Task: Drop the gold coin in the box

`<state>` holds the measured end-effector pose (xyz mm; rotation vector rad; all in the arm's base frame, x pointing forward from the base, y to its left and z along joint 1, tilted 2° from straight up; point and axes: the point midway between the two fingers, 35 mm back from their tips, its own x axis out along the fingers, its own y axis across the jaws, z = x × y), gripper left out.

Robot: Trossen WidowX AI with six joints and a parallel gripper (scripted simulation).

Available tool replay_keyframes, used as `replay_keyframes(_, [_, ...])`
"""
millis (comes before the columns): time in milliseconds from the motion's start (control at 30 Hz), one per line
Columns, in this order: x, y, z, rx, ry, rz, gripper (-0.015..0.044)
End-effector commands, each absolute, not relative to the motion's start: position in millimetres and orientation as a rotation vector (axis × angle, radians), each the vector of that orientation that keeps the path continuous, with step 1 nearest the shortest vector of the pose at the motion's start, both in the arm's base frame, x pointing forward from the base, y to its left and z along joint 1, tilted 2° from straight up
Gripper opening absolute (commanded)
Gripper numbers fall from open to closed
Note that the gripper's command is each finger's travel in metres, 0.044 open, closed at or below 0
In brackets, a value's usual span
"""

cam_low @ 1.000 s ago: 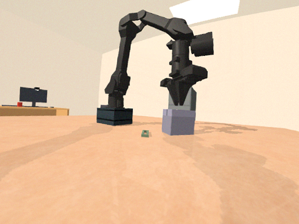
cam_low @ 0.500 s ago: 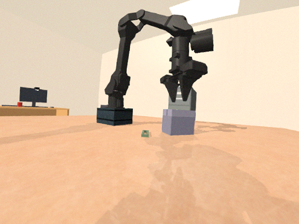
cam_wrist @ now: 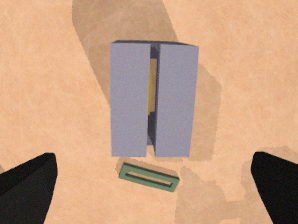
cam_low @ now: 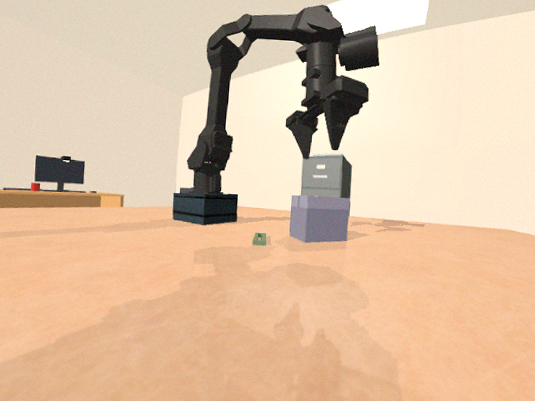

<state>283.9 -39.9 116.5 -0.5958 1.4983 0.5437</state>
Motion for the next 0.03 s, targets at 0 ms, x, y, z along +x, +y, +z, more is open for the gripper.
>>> replay_keyframes(0, [283.7, -39.7, 117.7, -0.591, 1.501, 0.541, 0.0440])
